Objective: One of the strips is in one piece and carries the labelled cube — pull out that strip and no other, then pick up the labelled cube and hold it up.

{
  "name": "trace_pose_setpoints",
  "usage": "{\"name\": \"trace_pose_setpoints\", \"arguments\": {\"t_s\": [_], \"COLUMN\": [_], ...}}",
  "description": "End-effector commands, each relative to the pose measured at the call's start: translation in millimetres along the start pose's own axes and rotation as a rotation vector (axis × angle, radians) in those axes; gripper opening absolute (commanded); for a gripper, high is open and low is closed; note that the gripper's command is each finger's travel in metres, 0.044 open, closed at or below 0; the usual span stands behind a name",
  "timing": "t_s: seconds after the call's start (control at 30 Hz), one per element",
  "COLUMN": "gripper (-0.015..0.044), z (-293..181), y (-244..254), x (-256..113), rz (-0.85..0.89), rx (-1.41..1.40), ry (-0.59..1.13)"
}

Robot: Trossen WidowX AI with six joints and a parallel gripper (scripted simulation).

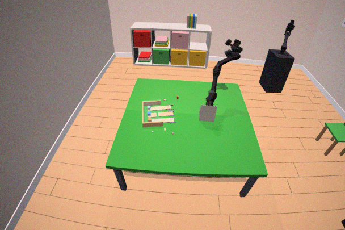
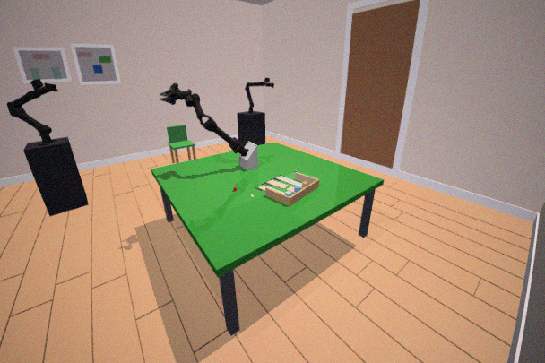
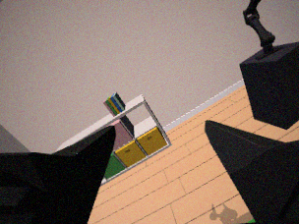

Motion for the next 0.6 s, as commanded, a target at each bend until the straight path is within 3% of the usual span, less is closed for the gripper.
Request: {"name": "trace_pose_setpoints", "arguments": {"t_s": [0.0, 0.3, 0.57], "gripper": [0.04, 0.04, 0.04], "z": [1, 47, 93], "y": [0, -3, 6], "x": [-1, -49, -114], "rz": [-0.002, -0.087, -0.246], "rx": [0.0, -0.137, -0.359], "ry": [-0.005, -0.231, -0.472]}}
Point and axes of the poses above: the point midway between the two fingers, 35 mm back from their tips, its own x axis out along the fingers, its own y axis across the jaws, z = x × y, the point moved 3 cm from there along -x, back along the fingers, and after that the axes turned 8 degrees about -x, right-handed, at the moved point
